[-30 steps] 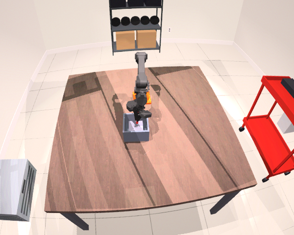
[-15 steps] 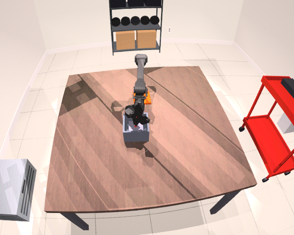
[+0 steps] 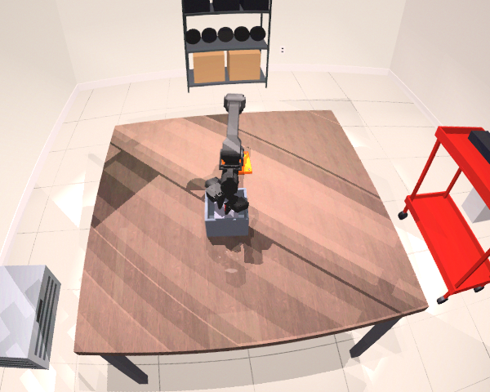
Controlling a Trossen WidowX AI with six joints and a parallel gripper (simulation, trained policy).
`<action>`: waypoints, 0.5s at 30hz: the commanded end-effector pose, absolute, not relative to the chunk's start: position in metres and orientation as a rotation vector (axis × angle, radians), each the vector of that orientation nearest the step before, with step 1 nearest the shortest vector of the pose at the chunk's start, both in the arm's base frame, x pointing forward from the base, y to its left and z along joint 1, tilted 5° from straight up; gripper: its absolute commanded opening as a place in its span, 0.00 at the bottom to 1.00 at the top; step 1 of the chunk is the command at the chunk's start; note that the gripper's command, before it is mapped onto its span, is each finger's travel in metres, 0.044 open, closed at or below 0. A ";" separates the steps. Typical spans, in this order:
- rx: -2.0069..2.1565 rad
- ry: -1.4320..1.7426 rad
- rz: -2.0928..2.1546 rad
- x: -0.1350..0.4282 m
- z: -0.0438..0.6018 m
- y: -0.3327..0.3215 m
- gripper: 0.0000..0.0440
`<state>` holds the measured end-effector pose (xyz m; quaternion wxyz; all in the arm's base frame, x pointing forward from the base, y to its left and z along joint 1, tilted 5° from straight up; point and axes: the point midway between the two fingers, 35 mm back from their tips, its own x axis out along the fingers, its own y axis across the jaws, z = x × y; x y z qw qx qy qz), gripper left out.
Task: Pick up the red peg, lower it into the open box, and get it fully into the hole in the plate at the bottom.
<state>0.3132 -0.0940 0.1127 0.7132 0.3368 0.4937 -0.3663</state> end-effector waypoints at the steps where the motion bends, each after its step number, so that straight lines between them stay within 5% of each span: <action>1: 0.720 1.111 -0.801 0.319 0.117 -0.098 0.38; 15: 0.669 1.159 -0.792 0.331 0.123 -0.117 0.40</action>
